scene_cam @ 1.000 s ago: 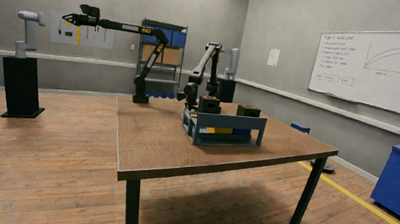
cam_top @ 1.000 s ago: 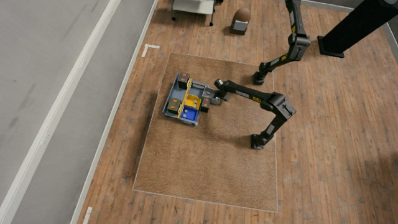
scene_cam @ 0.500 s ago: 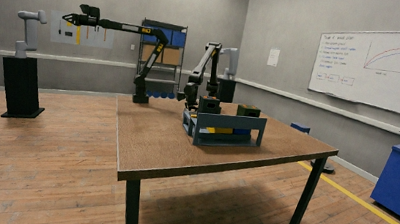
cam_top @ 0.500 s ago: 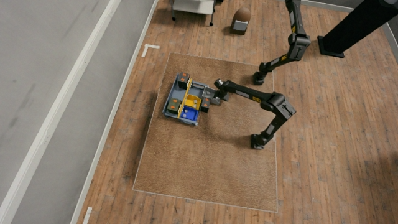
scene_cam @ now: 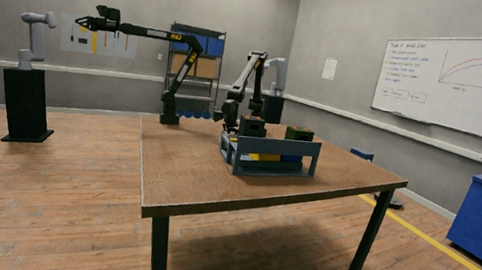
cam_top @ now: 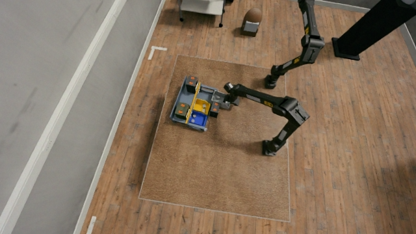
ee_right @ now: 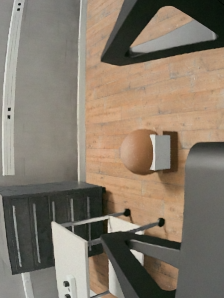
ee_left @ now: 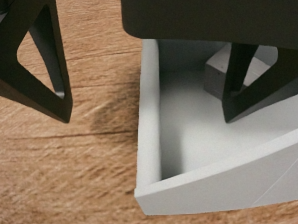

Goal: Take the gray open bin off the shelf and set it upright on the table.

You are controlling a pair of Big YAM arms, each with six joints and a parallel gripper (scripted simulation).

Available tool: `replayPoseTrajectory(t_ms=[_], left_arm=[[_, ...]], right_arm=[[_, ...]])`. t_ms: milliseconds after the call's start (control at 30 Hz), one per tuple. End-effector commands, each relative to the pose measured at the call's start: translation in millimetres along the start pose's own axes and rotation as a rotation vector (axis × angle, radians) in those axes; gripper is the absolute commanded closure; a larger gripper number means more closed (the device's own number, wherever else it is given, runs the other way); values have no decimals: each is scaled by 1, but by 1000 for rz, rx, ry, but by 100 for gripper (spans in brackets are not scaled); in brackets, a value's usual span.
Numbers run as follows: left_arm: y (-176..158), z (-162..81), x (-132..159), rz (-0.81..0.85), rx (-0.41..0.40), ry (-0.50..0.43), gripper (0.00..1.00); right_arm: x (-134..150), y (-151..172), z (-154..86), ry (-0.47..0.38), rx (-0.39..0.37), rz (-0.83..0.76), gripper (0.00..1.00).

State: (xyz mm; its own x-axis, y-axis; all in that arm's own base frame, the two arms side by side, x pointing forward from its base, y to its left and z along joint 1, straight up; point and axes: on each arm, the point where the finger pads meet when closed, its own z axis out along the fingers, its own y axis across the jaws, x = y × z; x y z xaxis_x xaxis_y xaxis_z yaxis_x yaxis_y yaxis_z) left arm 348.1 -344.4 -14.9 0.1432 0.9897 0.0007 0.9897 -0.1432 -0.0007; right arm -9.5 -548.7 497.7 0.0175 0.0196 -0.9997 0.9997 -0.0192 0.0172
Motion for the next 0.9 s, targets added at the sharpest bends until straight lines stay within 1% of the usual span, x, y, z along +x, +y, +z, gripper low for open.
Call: replayPoseTrajectory(t_ms=[0, 233, 267, 400, 567, 733, 800, 833, 867], left_arm=[[19, -20, -7, -15, -42, -29, 10], [20, -22, -8, -16, -44, -30, 10], [19, -20, -7, -16, -38, -25, 10], [23, -31, -10, -16, -53, -37, 10], [19, -30, -7, -16, -41, -28, 10], [23, -47, -10, -16, -56, -39, 10], [23, -47, -10, -16, -56, -39, 10], [14, -24, -3, -15, -11, -6, 10], [17, -34, -5, -15, -25, -16, 10]], right_arm=[[-3, -4, -4, -20, 6, -17, 0], [-3, -4, -4, -20, 6, -17, 0], [-3, -4, -4, -20, 6, -17, 0], [-3, -4, -4, -20, 6, -17, 0], [-3, -4, -4, -20, 6, -17, 0], [-3, -4, -4, -20, 6, -17, 0], [-3, -4, -4, -20, 6, -17, 0], [-3, -4, -4, -20, 6, -17, 0], [-3, -4, -4, -20, 6, -17, 0]])
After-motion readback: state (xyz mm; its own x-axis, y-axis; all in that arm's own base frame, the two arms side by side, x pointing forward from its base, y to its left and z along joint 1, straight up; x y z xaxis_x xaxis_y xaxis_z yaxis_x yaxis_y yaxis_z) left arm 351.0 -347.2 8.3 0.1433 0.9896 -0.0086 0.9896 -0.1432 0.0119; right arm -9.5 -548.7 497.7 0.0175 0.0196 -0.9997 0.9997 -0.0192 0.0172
